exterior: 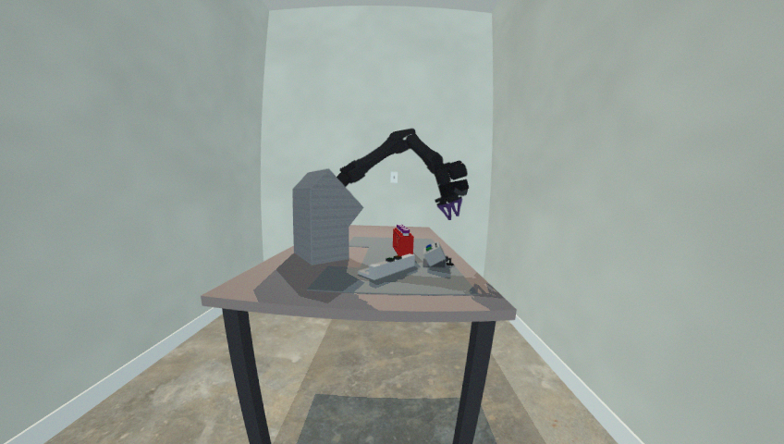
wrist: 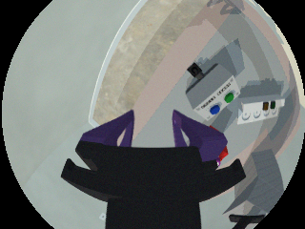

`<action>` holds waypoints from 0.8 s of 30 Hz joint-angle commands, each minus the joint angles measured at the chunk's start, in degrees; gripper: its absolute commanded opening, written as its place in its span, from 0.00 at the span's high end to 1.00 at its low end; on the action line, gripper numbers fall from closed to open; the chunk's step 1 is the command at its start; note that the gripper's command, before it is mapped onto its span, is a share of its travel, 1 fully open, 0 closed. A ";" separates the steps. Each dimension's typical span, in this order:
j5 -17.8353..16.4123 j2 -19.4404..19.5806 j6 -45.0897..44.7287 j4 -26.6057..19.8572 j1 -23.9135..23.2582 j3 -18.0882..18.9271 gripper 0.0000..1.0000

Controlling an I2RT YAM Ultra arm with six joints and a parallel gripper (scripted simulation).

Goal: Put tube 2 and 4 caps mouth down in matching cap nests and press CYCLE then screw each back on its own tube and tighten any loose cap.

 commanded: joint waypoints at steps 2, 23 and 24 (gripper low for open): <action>0.01 -0.38 -0.01 0.11 -0.30 0.19 0.51; 1.44 -5.71 -38.92 -1.14 -2.38 -14.74 0.51; 1.38 -6.09 -39.38 -0.48 -2.53 -15.98 0.51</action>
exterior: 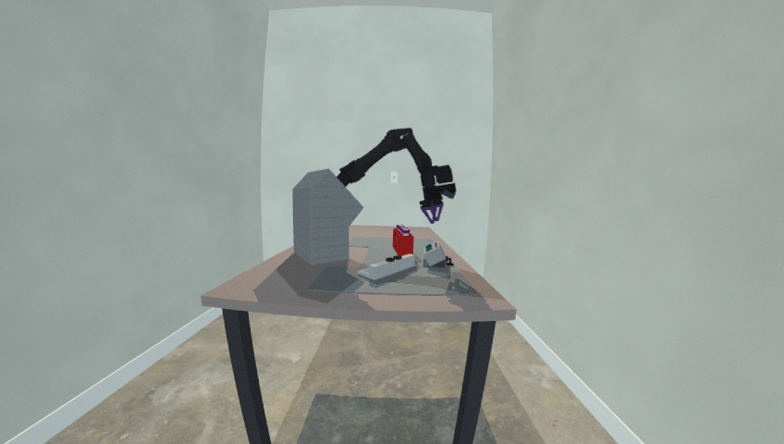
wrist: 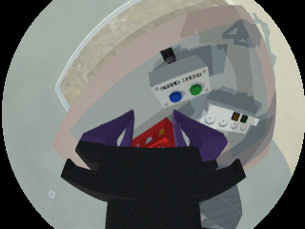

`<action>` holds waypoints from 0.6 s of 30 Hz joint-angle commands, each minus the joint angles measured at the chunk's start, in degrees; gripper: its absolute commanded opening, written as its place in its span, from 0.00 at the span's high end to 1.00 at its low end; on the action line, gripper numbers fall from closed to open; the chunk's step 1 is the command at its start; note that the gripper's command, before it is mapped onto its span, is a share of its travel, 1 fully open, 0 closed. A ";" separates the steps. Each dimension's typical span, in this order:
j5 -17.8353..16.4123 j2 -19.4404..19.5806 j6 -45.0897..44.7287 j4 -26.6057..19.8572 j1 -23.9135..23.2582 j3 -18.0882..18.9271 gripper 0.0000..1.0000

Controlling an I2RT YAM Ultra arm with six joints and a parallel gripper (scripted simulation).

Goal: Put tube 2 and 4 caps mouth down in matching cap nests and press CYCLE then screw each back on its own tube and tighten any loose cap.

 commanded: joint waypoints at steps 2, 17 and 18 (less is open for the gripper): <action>0.64 -1.96 -11.34 -0.30 -1.48 -3.02 0.51; 1.48 -5.44 -36.00 -0.55 -2.80 -13.72 0.51; 1.57 -5.66 -38.36 -0.78 -2.89 -14.40 0.51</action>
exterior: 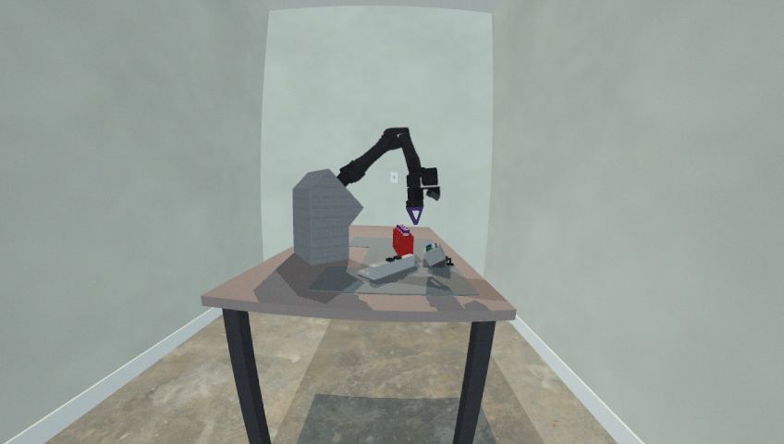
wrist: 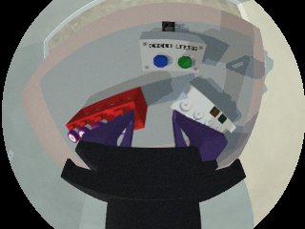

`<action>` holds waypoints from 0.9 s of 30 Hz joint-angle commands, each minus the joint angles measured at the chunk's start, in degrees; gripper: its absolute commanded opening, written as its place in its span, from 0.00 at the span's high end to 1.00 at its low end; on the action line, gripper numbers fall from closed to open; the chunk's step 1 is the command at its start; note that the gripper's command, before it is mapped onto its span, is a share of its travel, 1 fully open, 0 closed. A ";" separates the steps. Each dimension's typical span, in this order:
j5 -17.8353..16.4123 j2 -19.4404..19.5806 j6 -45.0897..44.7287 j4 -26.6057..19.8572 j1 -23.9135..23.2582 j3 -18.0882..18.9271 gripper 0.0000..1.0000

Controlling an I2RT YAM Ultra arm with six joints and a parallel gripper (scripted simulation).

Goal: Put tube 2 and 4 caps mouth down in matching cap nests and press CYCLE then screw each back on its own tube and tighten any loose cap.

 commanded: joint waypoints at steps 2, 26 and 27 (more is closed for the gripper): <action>0.44 -1.68 -10.95 -0.26 -1.37 -2.95 0.51; 1.14 -5.33 -33.45 0.36 -2.74 -14.12 0.51; 1.14 -5.33 -33.45 0.35 -2.74 -14.12 0.51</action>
